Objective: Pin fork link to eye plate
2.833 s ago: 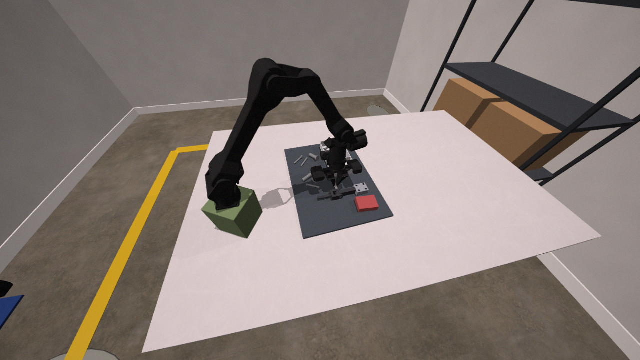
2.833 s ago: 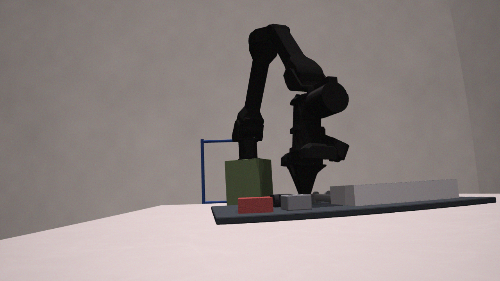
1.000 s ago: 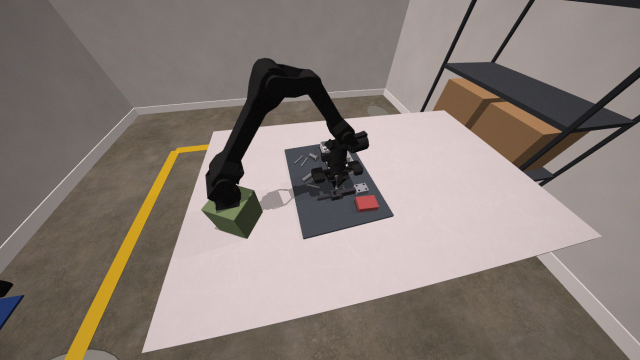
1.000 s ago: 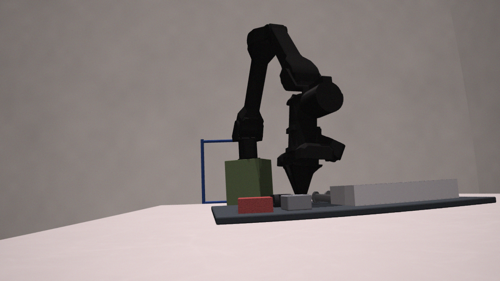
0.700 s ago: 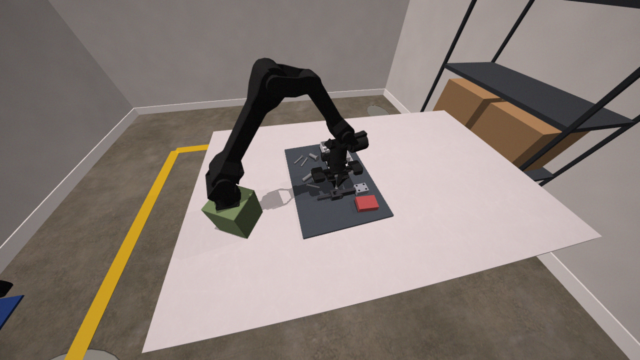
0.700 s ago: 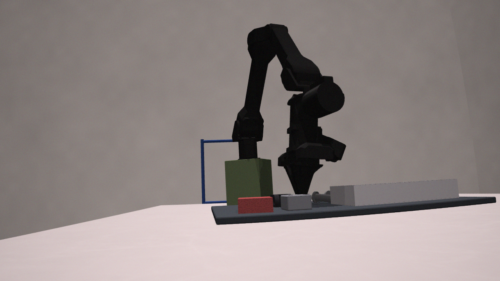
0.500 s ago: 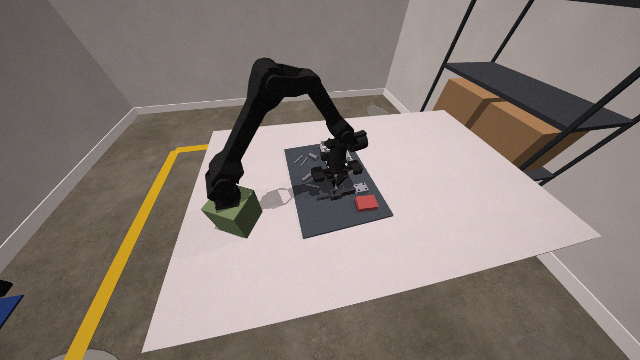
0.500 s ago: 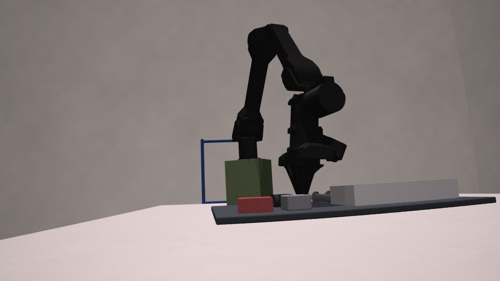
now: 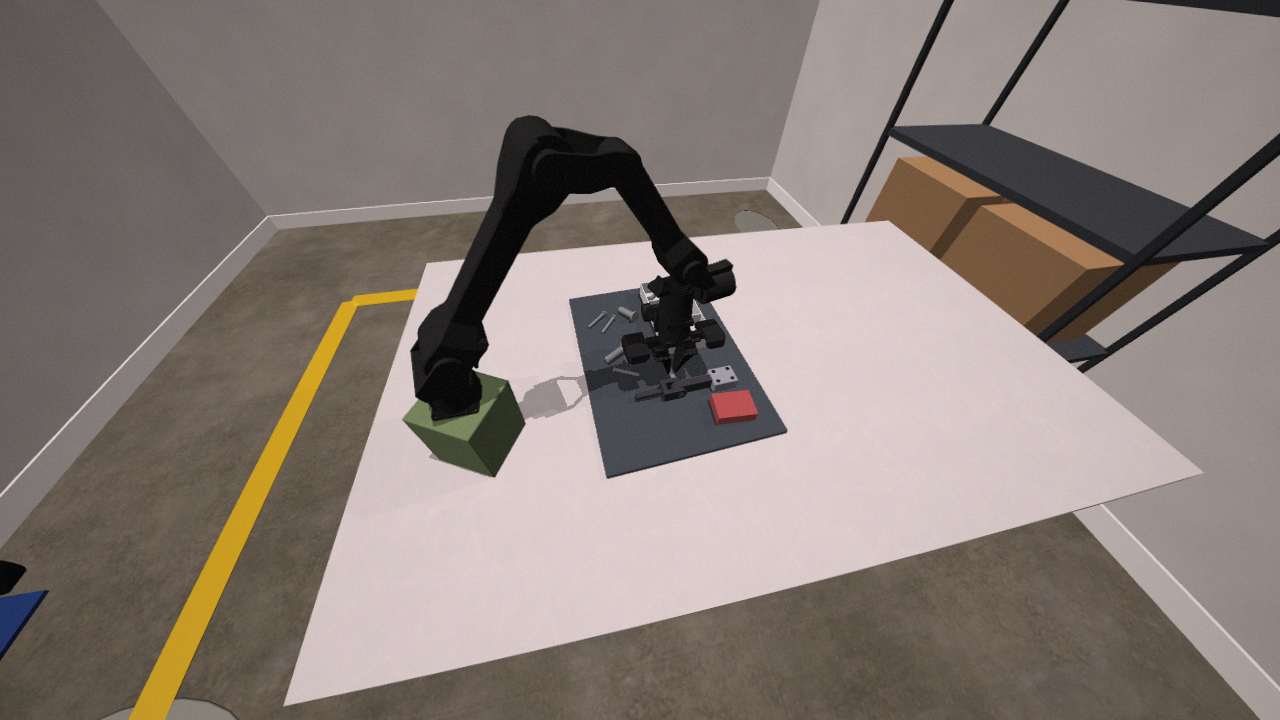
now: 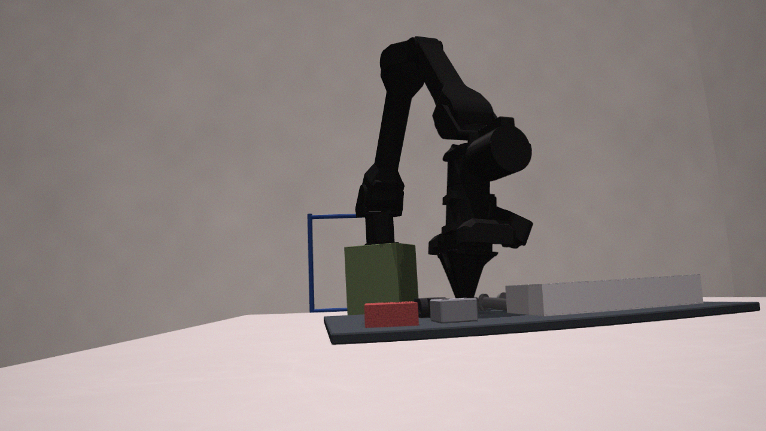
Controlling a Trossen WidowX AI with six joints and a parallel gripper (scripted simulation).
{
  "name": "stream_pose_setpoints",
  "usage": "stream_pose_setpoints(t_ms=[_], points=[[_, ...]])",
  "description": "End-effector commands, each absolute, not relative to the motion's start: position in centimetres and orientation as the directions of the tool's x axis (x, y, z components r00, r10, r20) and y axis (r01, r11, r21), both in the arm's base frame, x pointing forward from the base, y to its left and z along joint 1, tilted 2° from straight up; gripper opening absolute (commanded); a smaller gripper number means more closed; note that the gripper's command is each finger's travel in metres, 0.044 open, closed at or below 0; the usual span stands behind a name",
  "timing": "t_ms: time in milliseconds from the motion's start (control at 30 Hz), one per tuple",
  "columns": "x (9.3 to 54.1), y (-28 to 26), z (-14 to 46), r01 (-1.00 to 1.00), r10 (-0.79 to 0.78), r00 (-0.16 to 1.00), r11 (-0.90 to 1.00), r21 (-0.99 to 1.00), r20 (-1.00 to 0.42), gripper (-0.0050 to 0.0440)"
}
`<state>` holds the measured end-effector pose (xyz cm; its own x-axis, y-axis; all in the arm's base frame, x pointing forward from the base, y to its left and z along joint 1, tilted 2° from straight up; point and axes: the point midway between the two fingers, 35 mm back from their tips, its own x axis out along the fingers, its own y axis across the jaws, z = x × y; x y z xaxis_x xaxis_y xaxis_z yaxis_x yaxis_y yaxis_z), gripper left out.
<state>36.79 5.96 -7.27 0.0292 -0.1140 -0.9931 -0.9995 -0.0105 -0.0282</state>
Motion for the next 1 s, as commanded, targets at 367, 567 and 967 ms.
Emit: stream_pose_setpoints(t_ms=[367,567,967], points=[[36.8,5.8,-7.3,-1.000,-0.117,0.028,-0.008,-0.027,-0.993,0.0013],[36.8,5.5,-7.3,-1.000,-0.117,0.028,-0.008,-0.027,-0.993,0.0013],[36.8,4.9,-7.3,-1.000,-0.117,0.028,-0.008,-0.027,-0.993,0.0013]])
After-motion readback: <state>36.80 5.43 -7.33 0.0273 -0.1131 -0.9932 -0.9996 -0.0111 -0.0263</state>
